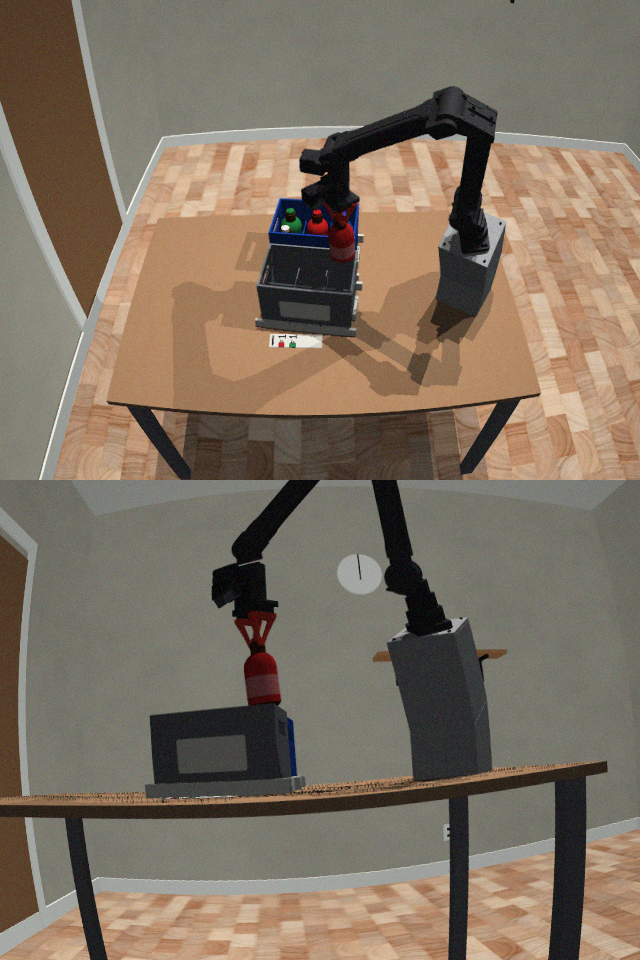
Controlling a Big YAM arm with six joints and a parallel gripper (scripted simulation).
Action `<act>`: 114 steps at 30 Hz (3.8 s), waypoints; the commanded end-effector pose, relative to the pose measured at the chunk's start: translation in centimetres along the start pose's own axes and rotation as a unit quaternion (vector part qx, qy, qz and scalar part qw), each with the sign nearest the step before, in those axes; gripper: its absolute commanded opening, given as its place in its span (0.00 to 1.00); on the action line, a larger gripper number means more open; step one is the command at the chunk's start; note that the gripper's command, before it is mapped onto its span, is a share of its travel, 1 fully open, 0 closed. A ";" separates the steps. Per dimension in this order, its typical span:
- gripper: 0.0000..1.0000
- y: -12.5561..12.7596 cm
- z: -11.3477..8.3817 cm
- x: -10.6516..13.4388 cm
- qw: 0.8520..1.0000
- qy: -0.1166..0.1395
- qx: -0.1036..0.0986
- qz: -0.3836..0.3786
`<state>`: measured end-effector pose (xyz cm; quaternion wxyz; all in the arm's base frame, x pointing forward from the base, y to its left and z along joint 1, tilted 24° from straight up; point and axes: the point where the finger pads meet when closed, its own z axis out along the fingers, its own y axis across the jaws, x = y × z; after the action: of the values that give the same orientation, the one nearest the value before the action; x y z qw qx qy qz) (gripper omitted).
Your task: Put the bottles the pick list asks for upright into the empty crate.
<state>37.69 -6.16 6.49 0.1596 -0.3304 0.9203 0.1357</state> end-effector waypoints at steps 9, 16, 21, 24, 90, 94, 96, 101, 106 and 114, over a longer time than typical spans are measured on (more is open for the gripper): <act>0.00 -1.4 -1.9 -0.8 0.999 -0.016 0.030 -0.008; 0.00 -1.3 -1.7 -0.6 0.999 -0.015 0.028 -0.009; 0.00 -1.5 -1.9 -0.8 0.999 -0.016 0.030 -0.010; 0.00 -1.5 -1.9 -0.8 0.999 -0.017 0.031 -0.010; 0.00 -0.5 1.6 -0.8 1.000 -0.010 0.017 -0.009; 0.00 -2.5 0.3 -1.4 0.999 -0.022 0.037 -0.003; 0.00 -2.2 1.6 -0.7 1.000 -0.013 0.024 0.004; 0.00 -1.0 1.9 -1.4 1.000 -0.016 0.024 -0.011; 0.00 -1.3 3.1 -0.4 1.000 -0.009 0.017 0.002; 0.00 -1.9 3.3 -1.8 1.000 -0.015 0.023 -0.008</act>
<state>38.44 -4.64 2.66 0.1631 -0.3339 0.9186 0.1345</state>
